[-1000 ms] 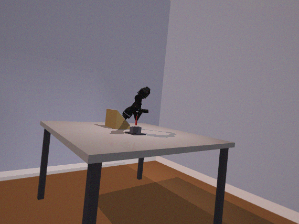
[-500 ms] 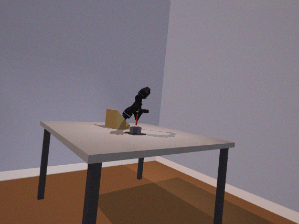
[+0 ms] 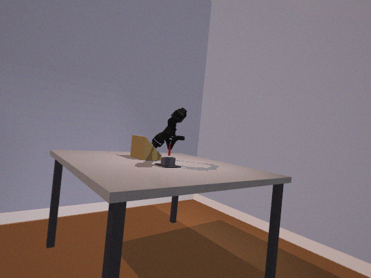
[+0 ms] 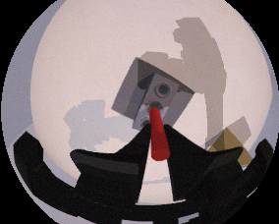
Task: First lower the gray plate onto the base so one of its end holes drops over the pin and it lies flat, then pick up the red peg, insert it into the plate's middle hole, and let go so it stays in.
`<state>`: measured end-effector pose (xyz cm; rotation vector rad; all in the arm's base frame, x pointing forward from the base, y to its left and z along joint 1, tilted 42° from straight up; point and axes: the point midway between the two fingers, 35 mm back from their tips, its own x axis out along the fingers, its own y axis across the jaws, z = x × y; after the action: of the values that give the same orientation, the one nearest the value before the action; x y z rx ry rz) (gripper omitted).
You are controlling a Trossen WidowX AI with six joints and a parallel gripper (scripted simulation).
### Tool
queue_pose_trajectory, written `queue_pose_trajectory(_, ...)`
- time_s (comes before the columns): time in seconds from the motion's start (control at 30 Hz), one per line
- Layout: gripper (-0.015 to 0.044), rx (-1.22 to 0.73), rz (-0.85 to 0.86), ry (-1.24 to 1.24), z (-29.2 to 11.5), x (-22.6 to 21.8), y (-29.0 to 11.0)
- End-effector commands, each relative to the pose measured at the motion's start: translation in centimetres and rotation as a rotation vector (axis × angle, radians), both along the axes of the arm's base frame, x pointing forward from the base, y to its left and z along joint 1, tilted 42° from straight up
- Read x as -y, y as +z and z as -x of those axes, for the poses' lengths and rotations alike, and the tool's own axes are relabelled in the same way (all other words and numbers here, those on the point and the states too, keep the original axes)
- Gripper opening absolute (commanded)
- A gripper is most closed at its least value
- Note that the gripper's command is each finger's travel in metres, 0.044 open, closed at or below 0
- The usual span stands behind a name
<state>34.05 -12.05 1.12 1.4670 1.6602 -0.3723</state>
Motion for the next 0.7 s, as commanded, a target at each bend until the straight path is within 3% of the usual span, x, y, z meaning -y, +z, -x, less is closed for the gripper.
queue_pose_trajectory(0.0, 0.0, -0.002, -0.001, -0.002, -0.01, -0.25, -0.3)
queue_pose_trajectory(0.67, 0.0, -0.004, 0.003, 0.002, -0.05, -0.91, -1.02)
